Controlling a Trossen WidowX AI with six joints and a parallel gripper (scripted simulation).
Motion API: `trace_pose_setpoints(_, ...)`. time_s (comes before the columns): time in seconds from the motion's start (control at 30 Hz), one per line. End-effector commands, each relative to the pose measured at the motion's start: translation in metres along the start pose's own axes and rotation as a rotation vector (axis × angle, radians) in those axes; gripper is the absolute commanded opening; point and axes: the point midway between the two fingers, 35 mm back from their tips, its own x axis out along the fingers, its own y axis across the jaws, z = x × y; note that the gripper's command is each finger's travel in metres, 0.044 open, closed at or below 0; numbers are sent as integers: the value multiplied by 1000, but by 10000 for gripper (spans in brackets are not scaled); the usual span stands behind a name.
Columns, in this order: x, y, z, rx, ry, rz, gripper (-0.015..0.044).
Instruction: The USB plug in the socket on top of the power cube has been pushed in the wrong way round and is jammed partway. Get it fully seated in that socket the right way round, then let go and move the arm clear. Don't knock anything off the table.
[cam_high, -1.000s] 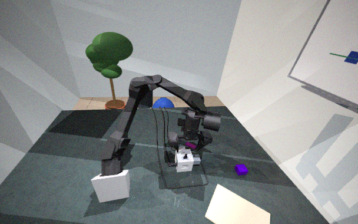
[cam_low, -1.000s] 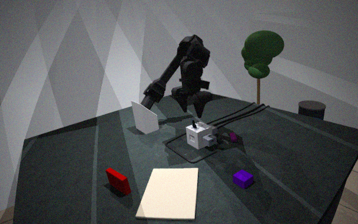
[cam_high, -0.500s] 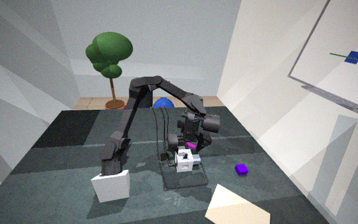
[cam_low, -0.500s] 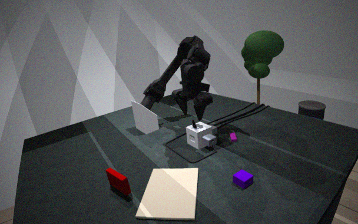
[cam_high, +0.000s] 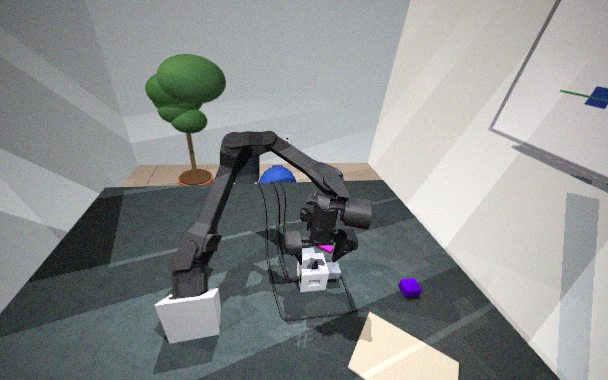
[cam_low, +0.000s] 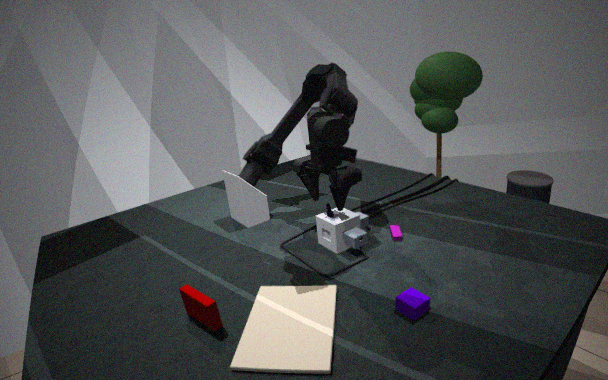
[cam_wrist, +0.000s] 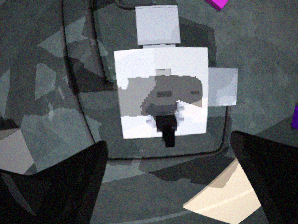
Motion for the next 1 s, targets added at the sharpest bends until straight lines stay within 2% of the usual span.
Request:
trace_pose_setpoints(0.0, 4, 1, 1, 5, -4, 2, 440)
trace_pose_setpoints(0.1, 5, 1, 1, 5, -4, 2, 440)
trace_pose_setpoints(0.63, 3, 0, 0, 0, 0, 2, 20)
trace_pose_setpoints(0.73, 3, 0, 0, 0, 0, 2, 0)
trace_pose_setpoints(0.97, 3, 0, 0, 0, 0, 2, 0)
